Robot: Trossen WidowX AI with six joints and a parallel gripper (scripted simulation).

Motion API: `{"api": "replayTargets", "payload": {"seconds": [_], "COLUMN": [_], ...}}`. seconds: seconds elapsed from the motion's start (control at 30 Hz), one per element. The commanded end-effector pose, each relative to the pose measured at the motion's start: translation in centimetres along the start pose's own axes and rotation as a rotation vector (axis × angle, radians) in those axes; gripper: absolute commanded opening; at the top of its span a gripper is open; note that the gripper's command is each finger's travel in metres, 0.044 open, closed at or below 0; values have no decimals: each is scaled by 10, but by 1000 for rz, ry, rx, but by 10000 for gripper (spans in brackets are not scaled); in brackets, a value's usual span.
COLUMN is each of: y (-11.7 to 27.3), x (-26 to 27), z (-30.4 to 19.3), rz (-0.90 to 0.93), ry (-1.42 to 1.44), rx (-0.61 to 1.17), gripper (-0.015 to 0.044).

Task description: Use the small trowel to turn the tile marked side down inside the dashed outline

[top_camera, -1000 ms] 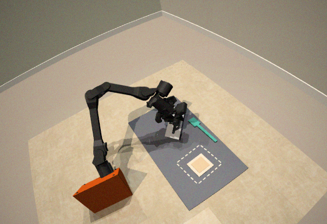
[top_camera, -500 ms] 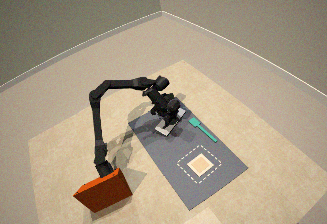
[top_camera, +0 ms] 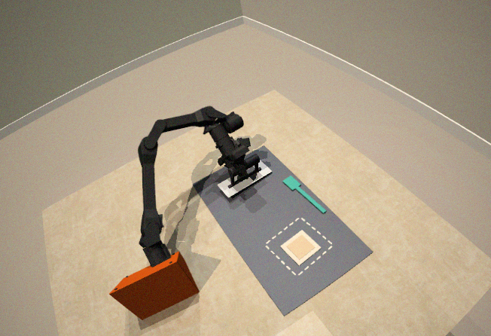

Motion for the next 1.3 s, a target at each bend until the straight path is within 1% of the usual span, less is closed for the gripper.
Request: {"api": "replayTargets", "payload": {"seconds": [0.0, 0.17, 0.43, 1.23, 1.27], "y": [15, 31, 31, 7, 7], "x": [3, 8, 9, 33, 33], "z": [-9, -22, -23, -25, -25], "rz": [-76, -158, -161, -146, -146], "ry": [-63, -117, -119, -136, -136], "rx": [19, 45, 45, 53, 53], "gripper": [0, 0, 0, 0, 26]}}
Point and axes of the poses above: the point midway between the two fingers, 35 mm back from their tips, its own y axis back along the fingers, its own x axis across the jaws, z = x × y, the point moved 2 cm from there along y, back along the fingers, and after that the axes turned 14 degrees about -y, right-handed, at the moved point
